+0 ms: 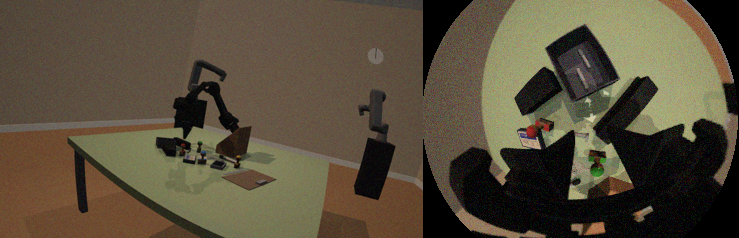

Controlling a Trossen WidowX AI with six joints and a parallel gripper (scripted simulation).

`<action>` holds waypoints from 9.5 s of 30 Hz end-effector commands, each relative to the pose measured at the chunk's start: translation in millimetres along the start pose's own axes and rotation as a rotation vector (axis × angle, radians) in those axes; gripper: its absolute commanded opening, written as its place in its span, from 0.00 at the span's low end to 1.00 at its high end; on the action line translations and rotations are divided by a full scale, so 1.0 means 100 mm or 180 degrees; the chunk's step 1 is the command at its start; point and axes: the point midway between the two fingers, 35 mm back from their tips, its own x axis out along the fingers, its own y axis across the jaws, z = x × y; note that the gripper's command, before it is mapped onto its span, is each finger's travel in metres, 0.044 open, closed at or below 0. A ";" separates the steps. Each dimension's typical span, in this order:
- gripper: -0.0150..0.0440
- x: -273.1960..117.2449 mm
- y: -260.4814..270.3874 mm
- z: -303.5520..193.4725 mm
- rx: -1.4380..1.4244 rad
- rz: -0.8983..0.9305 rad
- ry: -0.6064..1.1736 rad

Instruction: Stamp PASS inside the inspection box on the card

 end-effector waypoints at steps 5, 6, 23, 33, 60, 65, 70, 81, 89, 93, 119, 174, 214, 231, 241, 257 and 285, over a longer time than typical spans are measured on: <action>0.63 -0.36 0.04 -0.90 -0.3130 -0.0487 0.0480; 0.63 -0.36 0.04 -0.90 -0.3130 -0.0487 0.0480; 0.63 -0.34 0.07 -0.92 -0.3129 -0.0485 0.0481; 0.63 -0.18 0.06 -0.93 -0.3127 -0.0472 0.0488; 0.63 0.25 -0.03 -0.95 -0.3127 -0.0479 0.0482; 0.63 0.33 -0.06 -0.96 -0.3128 -0.0488 0.0477; 0.63 0.38 -0.08 -0.96 -0.3130 -0.0496 0.0474; 0.47 0.36 -0.07 -0.94 -0.3105 -0.0493 0.0462; 0.38 0.36 -0.07 -0.94 -0.3105 -0.0493 0.0462; 0.25 0.35 -0.07 -0.94 -0.3105 -0.0491 0.0462; 0.25 0.24 -0.02 -0.94 -0.3104 -0.0482 0.0464; 0.25 -0.01 0.04 -0.93 -0.3106 -0.0482 0.0457; 0.25 -0.21 0.07 -0.92 -0.3110 -0.0495 0.0442; 0.25 -0.29 0.07 -0.91 -0.3112 -0.0504 0.0433; 0.25 -0.30 0.25 -0.91 -0.3113 -0.0487 0.0433; 0.25 -0.25 0.92 -1.01 -0.3110 -0.0443 0.0444; 0.25 -0.05 2.01 -1.69 -0.3098 -0.0452 0.0436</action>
